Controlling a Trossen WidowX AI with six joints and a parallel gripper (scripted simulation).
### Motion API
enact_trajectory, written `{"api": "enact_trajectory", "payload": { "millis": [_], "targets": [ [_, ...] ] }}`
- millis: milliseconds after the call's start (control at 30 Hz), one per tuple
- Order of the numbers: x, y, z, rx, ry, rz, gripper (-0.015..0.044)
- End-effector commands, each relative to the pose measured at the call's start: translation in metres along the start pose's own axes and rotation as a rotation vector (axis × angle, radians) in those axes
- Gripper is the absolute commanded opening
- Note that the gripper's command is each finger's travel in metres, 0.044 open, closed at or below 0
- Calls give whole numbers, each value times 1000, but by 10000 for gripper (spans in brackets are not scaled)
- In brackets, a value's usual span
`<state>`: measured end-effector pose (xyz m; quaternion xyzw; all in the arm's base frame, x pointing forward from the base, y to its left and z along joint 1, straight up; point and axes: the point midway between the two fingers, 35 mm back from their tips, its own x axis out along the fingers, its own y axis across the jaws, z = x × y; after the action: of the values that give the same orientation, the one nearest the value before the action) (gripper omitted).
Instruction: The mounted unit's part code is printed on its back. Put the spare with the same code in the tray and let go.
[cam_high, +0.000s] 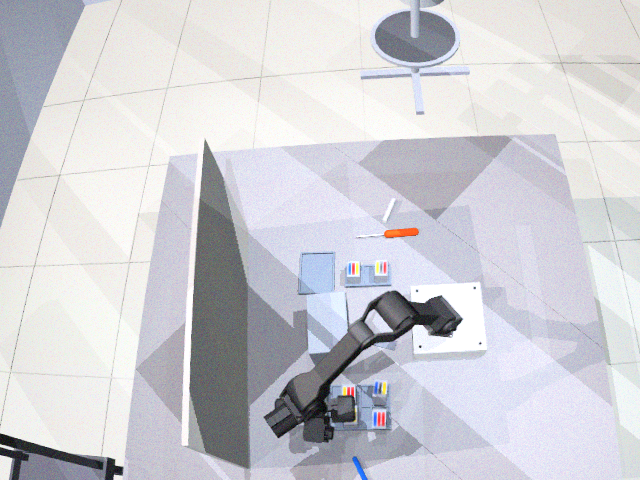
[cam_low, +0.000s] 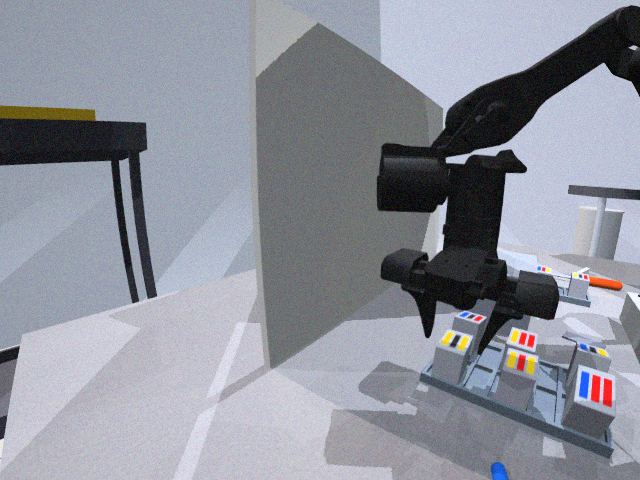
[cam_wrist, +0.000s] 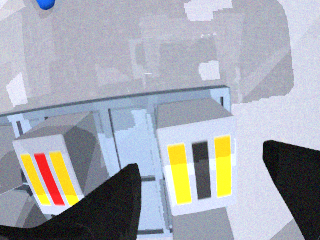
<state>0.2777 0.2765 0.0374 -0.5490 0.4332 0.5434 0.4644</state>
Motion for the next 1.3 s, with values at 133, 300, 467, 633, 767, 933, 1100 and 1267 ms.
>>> {"api": "enact_trajectory", "payload": {
  "millis": [133, 300, 467, 633, 767, 933, 1100, 1267],
  "targets": [
    [19, 2, -2, -4, 8, 12, 300],
    [27, 3, -3, -4, 8, 12, 300],
    [31, 3, -3, -4, 8, 12, 300],
    [31, 3, -3, -4, 8, 12, 300],
    [31, 3, -3, -4, 8, 12, 300],
    [31, 3, -3, -4, 8, 12, 300],
    [30, 3, -3, 0, 7, 10, 274],
    [30, 3, -3, 0, 7, 10, 162]
  ]
}}
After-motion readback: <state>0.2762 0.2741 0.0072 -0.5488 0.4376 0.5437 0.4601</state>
